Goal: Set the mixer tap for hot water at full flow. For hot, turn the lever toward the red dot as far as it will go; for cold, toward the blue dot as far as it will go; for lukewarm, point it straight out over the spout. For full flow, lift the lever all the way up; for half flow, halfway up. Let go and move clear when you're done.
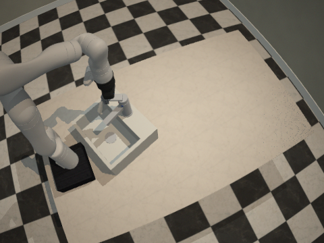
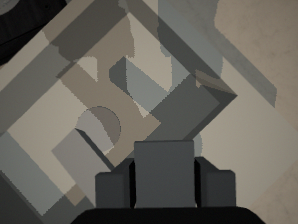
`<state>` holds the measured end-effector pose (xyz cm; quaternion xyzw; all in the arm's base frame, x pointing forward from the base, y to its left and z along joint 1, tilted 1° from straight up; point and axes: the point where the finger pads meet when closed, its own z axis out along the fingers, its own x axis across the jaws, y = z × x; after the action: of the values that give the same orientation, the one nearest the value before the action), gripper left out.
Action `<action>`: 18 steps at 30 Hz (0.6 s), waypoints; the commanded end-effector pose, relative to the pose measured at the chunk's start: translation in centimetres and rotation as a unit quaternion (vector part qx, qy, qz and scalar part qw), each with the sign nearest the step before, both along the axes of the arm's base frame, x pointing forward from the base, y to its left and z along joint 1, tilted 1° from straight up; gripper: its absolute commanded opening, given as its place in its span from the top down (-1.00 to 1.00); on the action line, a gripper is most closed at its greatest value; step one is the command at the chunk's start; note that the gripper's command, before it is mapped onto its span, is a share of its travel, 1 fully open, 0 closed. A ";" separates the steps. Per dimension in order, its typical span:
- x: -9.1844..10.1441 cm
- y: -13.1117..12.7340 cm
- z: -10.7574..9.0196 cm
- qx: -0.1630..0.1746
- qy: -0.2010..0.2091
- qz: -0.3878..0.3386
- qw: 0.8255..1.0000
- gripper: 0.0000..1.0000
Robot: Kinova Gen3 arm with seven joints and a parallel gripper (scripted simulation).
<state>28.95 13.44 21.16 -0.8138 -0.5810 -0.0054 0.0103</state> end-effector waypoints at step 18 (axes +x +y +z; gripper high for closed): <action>0.2 0.3 0.0 0.000 0.000 -0.023 1.000 1.00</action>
<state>29.06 13.75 21.16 -0.8266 -0.5626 -0.0048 0.0101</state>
